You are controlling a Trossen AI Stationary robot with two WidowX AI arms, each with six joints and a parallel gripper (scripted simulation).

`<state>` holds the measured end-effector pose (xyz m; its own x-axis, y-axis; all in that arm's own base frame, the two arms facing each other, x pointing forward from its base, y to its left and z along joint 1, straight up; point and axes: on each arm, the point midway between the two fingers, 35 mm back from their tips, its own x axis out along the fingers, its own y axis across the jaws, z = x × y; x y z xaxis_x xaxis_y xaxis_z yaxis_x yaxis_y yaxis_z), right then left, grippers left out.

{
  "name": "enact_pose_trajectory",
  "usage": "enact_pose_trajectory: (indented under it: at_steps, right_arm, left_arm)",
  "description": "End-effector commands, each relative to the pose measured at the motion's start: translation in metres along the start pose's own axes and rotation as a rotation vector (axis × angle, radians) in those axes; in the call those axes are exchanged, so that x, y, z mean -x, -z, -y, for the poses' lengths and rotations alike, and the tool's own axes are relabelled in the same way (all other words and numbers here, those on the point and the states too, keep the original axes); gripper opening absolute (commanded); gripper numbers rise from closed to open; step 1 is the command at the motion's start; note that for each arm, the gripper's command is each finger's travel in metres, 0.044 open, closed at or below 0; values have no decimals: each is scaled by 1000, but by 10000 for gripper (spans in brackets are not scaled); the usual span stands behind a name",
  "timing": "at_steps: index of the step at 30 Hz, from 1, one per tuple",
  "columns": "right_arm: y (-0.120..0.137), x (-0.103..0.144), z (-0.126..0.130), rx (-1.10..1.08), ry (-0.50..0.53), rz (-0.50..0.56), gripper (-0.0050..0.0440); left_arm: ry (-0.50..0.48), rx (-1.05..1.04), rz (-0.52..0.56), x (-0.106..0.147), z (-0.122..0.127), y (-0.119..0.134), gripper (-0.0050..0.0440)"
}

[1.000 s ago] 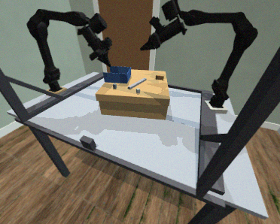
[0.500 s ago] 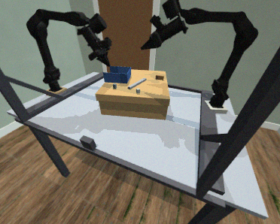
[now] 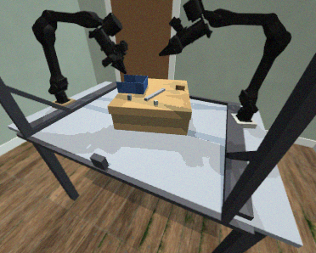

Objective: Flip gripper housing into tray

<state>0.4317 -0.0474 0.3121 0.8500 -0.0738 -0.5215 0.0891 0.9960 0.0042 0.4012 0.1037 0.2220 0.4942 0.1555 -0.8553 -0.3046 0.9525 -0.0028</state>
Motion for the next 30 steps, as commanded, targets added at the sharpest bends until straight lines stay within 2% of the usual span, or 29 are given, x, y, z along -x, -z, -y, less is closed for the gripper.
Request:
enact_pose_trajectory:
  at_steps: [1,5,30]
  right_arm:
    - [-10,10,0,5,2,31,437]
    - [-10,10,0,5,2,31,437]
    - [-10,10,0,5,2,31,437]
  left_arm:
    - [2,-3,7,-10,16,-29,0]
    - [2,-2,8,-15,22,-37,0]
    - [2,-2,8,-25,22,-32,0]
